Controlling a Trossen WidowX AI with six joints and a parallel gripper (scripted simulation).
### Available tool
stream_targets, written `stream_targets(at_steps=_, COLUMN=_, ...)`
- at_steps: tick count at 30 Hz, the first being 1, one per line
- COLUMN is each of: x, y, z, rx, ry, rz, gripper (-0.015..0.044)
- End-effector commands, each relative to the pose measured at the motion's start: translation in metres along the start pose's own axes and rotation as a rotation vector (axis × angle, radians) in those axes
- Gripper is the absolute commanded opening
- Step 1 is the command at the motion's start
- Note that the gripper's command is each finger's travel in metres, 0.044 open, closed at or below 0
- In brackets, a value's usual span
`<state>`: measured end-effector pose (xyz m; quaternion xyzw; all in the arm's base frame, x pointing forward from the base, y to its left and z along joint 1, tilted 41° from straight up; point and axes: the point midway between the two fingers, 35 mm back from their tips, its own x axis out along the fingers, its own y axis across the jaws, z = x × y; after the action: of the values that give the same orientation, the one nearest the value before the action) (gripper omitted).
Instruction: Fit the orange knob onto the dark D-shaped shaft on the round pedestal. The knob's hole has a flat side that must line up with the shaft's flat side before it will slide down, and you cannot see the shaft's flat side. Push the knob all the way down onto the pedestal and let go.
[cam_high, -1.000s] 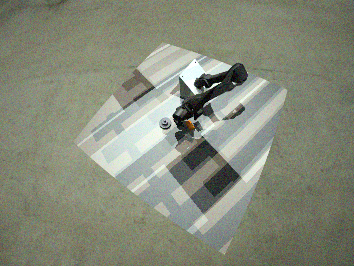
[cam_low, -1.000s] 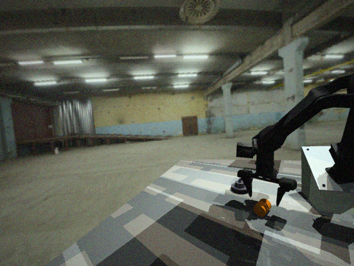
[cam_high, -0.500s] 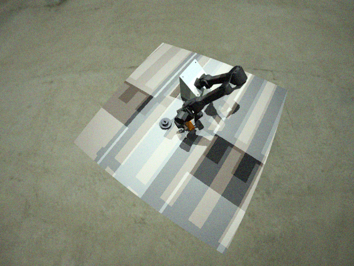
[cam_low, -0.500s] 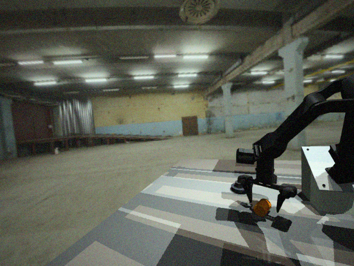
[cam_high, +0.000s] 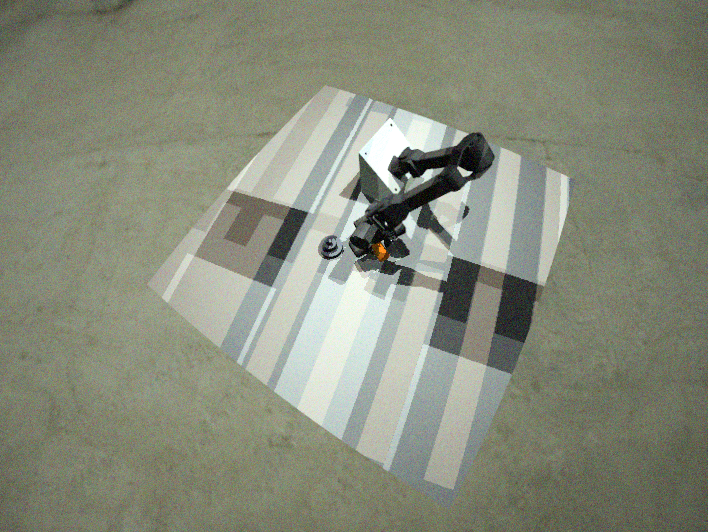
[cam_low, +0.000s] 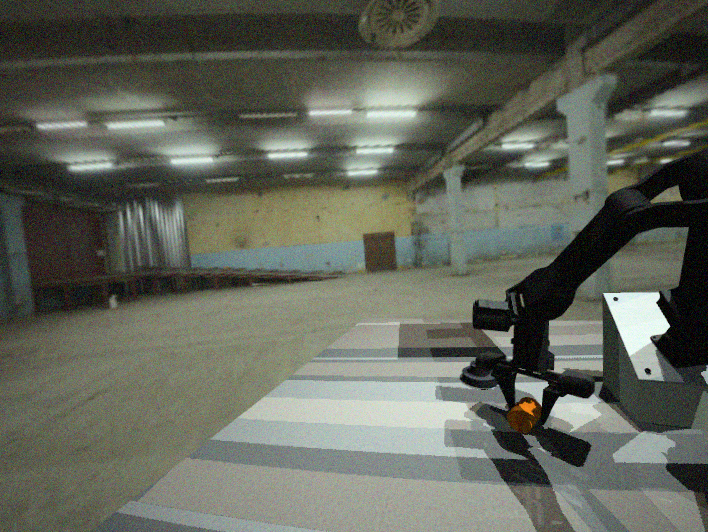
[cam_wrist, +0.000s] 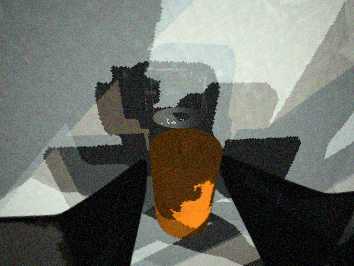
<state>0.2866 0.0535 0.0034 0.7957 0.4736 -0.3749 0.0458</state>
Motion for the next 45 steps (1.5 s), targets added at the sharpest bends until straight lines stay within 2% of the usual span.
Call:
stream_targets(at_steps=1, x=0.000, y=0.001, z=0.000, rx=0.005, ry=-0.002, rz=0.004, gripper=0.0240)
stream_targets(at_steps=11, x=0.000, y=0.001, z=0.000, rx=0.005, ry=-0.002, rz=0.004, gripper=0.0180)
stream_targets(at_steps=16, x=-0.001, y=0.001, z=-0.001, rx=0.002, ry=-0.021, rz=0.002, gripper=0.0179)
stream_targets(at_steps=45, x=-0.011, y=0.000, z=-0.032, rx=-0.001, ry=-0.518, rz=0.000, gripper=0.0179)
